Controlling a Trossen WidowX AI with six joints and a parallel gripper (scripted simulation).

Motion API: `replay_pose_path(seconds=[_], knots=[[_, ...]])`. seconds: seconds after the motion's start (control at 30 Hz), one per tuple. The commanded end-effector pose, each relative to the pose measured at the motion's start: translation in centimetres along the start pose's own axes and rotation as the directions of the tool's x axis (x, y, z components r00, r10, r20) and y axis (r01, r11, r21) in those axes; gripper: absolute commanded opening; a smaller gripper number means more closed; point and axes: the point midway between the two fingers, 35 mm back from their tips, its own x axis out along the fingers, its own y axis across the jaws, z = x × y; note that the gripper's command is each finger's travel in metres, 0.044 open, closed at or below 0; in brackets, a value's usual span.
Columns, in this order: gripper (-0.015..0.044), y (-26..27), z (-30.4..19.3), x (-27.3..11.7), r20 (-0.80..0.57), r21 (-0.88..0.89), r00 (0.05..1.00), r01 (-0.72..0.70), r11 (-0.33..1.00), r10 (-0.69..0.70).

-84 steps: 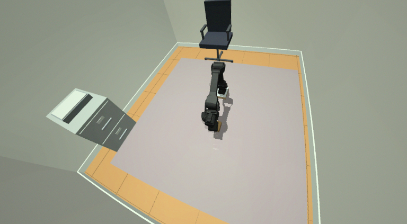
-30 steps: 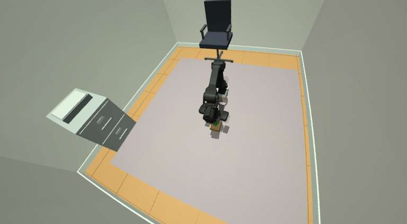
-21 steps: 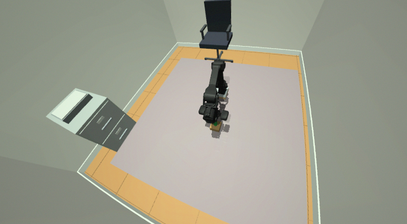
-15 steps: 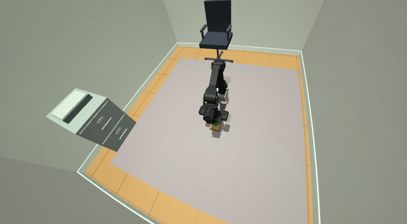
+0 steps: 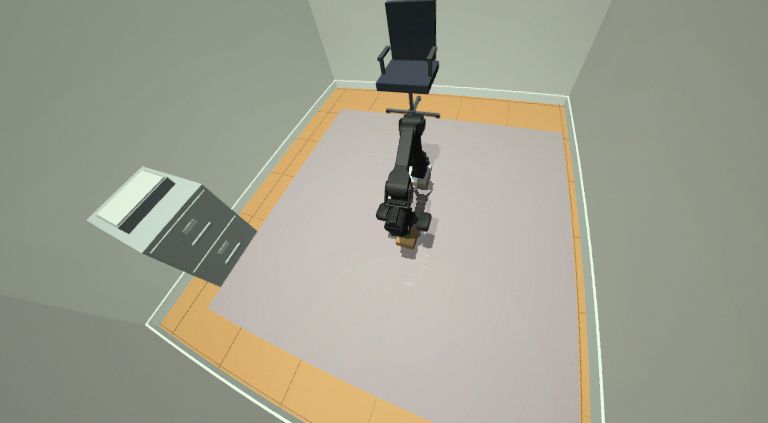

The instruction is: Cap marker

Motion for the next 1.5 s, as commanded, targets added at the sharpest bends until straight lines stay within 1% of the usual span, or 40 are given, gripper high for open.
replay_pose_path(seconds=[0.0,0.2,0.43,0.5,0.7,0.77,0.9,1.47], knots=[[0.0,0.0,0.0,0.7,0.001,-0.004,1.0,-0.001,1.0,0.001],[0.0,0.0,0.1,1.4,0.001,-0.004,1.0,-0.001,1.0,0.001],[0.0,0.0,0.1,0.8,0.002,-0.001,1.0,0.0,1.0,0.0],[0.0,0.0,0.3,-0.7,0.003,-0.001,1.0,0.0,1.0,0.0],[0.0,0.0,0.2,-7.3,0.003,-0.001,1.0,0.0,1.0,0.0],[0.0,0.0,0.1,-8.0,0.003,-0.001,1.0,0.0,1.0,0.0],[0.0,0.0,0.1,-8.0,0.003,-0.001,1.0,0.0,1.0,0.0],[0.044,0.0,0.1,-8.0,0.003,-0.001,1.0,0.0,1.0,0.0]])
